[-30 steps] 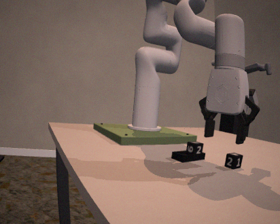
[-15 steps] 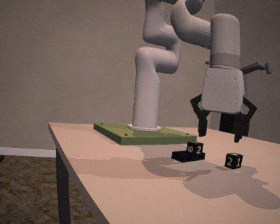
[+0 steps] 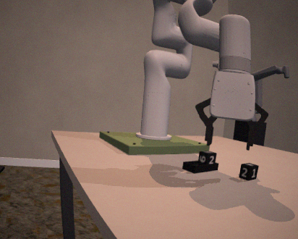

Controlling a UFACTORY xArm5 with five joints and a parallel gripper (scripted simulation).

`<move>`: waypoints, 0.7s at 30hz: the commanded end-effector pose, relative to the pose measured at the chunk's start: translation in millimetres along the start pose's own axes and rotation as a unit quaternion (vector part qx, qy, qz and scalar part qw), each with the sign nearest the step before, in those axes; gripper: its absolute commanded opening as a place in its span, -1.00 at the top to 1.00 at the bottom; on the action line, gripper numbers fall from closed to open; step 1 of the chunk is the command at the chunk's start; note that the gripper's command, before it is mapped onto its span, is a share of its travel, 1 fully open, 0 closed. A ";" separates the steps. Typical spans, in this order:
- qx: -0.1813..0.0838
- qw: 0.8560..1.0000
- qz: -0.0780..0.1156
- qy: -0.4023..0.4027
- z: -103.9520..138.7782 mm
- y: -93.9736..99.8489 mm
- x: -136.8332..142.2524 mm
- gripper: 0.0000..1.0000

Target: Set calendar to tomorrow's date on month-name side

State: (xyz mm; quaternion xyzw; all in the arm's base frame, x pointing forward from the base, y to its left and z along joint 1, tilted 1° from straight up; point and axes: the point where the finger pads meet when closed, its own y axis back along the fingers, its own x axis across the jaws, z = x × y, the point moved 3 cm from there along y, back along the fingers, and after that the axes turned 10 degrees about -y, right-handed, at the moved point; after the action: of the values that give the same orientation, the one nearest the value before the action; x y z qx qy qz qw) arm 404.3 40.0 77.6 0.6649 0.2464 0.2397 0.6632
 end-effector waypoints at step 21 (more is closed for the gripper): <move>-0.002 0.984 0.002 0.180 -1.5 2.6 -18.9 -1.00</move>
State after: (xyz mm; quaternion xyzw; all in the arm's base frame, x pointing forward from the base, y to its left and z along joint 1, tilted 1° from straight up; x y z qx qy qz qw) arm 388.5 29.4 79.1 0.6125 0.3589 0.3527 0.6095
